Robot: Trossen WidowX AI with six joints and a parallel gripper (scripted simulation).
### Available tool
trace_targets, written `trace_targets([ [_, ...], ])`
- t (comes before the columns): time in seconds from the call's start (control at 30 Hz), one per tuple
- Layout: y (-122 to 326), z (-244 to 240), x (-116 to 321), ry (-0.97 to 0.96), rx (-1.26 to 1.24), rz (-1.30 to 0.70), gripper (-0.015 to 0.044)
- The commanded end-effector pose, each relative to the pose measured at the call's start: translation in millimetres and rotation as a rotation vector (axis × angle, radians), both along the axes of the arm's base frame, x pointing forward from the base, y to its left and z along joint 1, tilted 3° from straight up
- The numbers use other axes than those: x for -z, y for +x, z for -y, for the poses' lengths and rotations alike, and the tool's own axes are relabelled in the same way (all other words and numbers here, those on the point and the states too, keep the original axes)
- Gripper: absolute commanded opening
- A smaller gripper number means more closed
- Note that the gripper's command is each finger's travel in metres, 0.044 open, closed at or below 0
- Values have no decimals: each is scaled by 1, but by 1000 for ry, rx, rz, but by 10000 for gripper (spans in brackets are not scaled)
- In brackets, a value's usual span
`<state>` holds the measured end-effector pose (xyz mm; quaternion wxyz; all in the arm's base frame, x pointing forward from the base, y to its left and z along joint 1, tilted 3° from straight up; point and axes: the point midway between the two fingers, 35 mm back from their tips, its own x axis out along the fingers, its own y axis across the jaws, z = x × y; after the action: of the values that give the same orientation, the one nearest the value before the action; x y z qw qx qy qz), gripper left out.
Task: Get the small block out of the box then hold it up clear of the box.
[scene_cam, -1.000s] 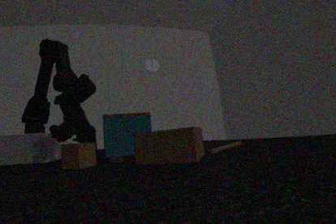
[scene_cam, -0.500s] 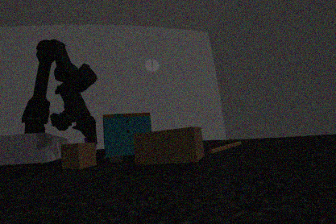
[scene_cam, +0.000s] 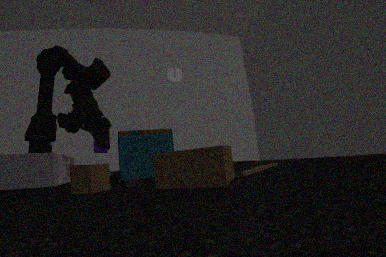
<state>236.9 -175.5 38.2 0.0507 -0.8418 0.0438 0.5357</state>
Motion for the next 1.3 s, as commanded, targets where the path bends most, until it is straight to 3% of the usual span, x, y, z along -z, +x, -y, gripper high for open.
trace_targets([
  [0.0, -2, -1, -17, -9, 85, 6, 0],
  [0.63, -27, -20, -81, -15, 484, 68, 0],
  [1.27, -27, -20, -81, -15, 488, 69, 0],
])
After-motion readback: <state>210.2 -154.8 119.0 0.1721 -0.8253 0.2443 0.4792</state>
